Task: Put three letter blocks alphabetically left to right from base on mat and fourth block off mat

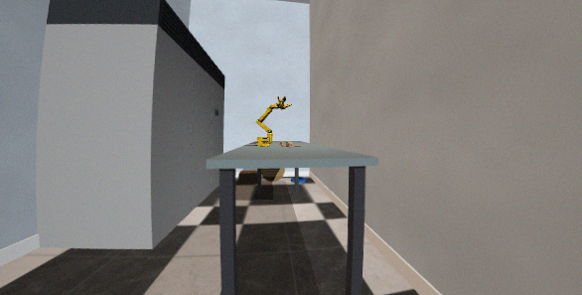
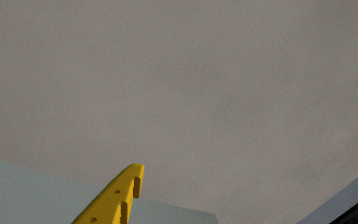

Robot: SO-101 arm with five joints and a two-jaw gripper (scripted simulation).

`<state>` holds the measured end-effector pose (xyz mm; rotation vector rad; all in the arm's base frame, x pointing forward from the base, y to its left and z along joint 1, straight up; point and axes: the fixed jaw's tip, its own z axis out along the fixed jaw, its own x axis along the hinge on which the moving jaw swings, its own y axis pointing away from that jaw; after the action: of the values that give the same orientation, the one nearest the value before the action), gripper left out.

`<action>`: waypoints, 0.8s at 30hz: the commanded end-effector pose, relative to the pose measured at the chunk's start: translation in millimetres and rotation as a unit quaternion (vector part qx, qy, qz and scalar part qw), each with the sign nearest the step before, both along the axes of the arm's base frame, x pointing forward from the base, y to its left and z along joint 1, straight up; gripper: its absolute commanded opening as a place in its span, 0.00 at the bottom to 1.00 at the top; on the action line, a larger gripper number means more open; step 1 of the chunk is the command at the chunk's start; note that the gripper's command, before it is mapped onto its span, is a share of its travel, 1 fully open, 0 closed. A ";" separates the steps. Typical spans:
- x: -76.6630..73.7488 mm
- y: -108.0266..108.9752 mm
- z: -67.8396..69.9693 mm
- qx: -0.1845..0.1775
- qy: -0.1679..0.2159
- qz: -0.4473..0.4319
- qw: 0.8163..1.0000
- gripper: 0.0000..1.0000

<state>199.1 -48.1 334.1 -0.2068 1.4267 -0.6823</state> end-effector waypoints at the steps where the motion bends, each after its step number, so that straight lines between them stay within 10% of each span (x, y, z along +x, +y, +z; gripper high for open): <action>1: -4.8 4.2 5.0 0.012 -0.008 0.009 1.000 1.00; 24: 2.4 8.1 -25.8 0.062 0.066 0.024 0.996 1.00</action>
<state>208.2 -43.3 293.2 -0.2017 1.6428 -0.5506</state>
